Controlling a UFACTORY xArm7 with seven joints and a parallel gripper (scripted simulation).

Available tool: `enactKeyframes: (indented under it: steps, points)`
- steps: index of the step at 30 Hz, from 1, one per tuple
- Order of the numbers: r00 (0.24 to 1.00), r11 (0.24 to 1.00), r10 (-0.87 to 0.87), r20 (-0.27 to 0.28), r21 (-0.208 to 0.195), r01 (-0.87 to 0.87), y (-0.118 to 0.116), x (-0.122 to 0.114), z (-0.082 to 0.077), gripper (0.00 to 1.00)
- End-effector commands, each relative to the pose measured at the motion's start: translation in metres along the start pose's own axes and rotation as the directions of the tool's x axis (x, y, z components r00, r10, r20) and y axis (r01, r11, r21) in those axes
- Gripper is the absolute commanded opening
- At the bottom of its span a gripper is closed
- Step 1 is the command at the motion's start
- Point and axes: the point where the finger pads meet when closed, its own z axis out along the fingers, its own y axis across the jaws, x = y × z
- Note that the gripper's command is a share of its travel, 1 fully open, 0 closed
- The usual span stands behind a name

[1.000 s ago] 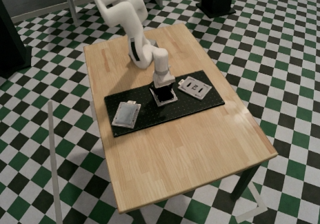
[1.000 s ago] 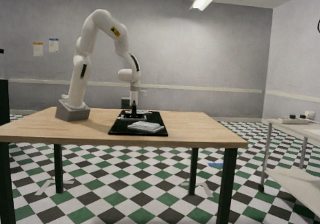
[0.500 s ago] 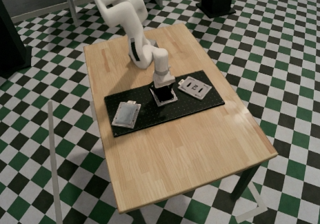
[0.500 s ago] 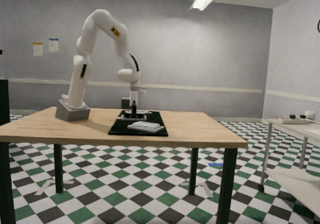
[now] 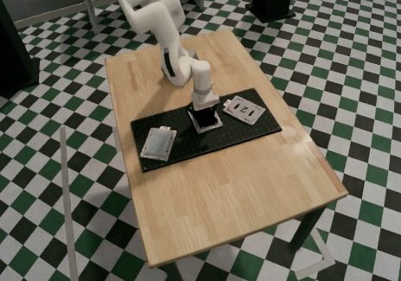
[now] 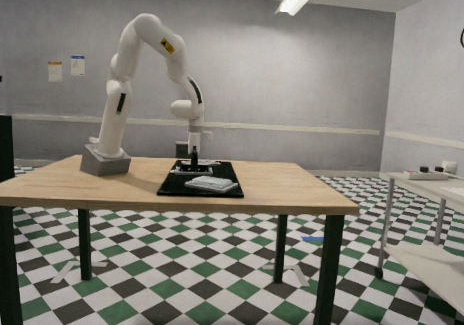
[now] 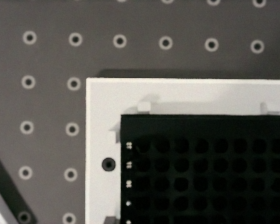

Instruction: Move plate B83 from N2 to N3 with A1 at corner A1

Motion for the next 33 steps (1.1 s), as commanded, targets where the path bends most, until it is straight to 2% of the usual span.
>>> enactKeyframes:
  steps: [1,9,33]
  points:
    - [1.000,1.000,0.000,-0.003,0.001,0.000,0.000,0.001,-0.001,1.00]
    - [1.000,1.000,0.000,-0.003,0.001,0.000,0.000,0.001,-0.002,1.00]
    - [1.000,1.000,0.000,-0.003,0.001,0.000,0.000,0.001,-0.039,1.00]
